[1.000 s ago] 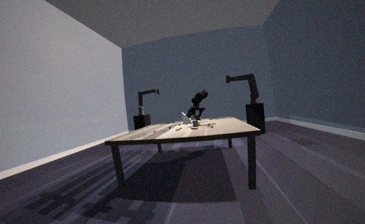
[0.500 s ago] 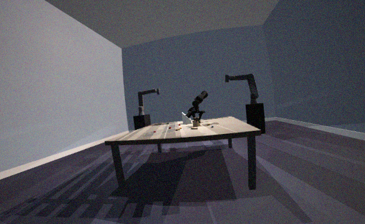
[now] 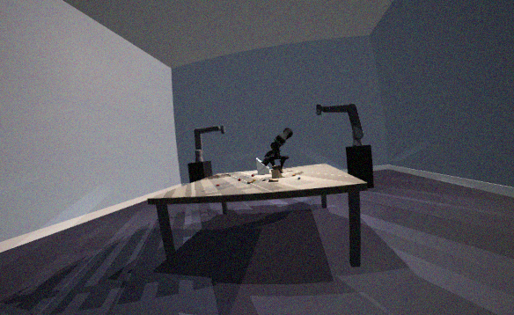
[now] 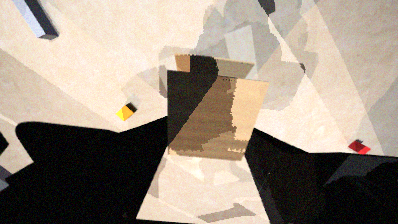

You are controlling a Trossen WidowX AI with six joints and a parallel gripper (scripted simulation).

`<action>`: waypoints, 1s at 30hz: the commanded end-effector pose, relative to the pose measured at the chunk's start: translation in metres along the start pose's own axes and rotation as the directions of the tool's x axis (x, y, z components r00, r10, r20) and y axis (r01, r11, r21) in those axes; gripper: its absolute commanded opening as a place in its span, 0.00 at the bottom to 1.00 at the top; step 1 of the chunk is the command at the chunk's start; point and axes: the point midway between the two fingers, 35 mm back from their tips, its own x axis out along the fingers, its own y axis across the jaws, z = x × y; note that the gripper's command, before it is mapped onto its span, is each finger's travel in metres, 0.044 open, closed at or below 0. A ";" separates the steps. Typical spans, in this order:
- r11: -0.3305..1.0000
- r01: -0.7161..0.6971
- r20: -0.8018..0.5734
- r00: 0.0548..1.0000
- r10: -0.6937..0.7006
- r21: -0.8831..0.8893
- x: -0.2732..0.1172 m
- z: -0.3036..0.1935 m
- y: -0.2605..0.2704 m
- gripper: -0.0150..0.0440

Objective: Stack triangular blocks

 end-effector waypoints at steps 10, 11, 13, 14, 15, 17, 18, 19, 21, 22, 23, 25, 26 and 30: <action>1.000 -0.006 -0.001 1.000 0.006 0.006 0.002 0.000 0.001 0.25; 1.000 -0.006 -0.001 1.000 0.006 0.006 0.002 0.001 0.001 0.25; 1.000 -0.006 -0.001 1.000 0.006 0.006 0.003 0.001 0.001 0.25; 1.000 -0.006 -0.001 1.000 0.006 0.006 0.004 0.001 0.001 0.25; 1.000 -0.006 -0.001 1.000 0.006 0.006 0.005 0.002 0.001 0.25; 1.000 -0.006 -0.001 1.000 0.006 0.006 0.006 0.002 0.001 0.25; 1.000 -0.006 -0.001 1.000 0.006 0.006 0.006 0.002 0.001 0.25; 1.000 -0.006 -0.001 1.000 0.006 0.006 0.007 0.003 0.001 0.25; 1.000 -0.006 -0.001 1.000 0.006 0.006 0.008 0.003 0.001 0.25; 1.000 -0.006 -0.001 1.000 0.006 0.006 0.009 0.004 0.001 0.25; 1.000 -0.006 -0.001 1.000 0.006 0.006 0.009 0.004 0.001 0.25; 1.000 -0.006 -0.001 1.000 0.006 0.006 0.011 0.004 0.001 0.25; 1.000 -0.006 -0.001 1.000 0.006 0.006 0.011 0.004 0.001 0.25; 1.000 -0.006 -0.001 1.000 0.006 0.006 0.014 0.005 0.001 0.25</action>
